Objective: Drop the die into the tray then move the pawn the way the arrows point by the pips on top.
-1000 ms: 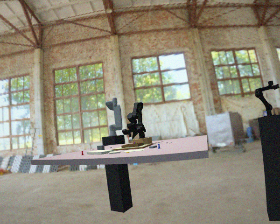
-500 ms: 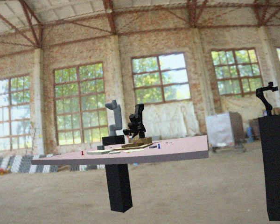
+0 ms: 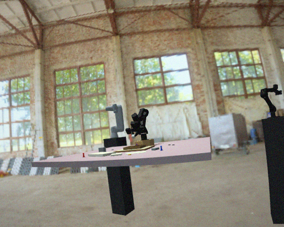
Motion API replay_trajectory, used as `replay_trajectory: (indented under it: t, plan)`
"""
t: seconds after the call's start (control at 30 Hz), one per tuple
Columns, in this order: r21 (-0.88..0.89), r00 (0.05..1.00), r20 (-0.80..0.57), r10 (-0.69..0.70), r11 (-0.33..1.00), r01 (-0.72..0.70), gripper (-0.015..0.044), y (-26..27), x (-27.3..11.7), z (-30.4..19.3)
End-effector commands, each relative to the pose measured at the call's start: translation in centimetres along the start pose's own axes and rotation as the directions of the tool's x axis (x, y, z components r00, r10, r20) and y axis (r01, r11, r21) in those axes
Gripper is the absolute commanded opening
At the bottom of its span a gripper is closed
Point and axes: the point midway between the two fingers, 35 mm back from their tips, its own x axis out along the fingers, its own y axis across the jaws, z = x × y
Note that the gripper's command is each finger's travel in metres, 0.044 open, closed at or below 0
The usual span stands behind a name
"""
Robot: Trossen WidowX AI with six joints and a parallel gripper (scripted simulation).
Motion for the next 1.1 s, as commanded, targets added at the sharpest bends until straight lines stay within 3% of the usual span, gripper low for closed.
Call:
replay_trajectory:
  t: [0.0,0.43,0.73,0.97,1.07]
  plan:
    - [-0.004,1.0,0.006,0.002,1.0,-0.002,0.0,0.0,-0.2,0.0]
    - [0.0,1.0,0.001,0.0,1.0,0.0,0.0,0.0,-0.1,0.0]
    - [0.0,1.0,0.001,0.0,1.0,0.0,0.0236,0.0,-0.2,0.2]
    - [-0.004,1.0,0.006,0.002,1.0,-0.002,0.042,0.0,-2.8,3.0]
    - [-0.004,1.0,-0.003,0.002,1.0,-0.002,0.044,0.0,-2.7,3.0]
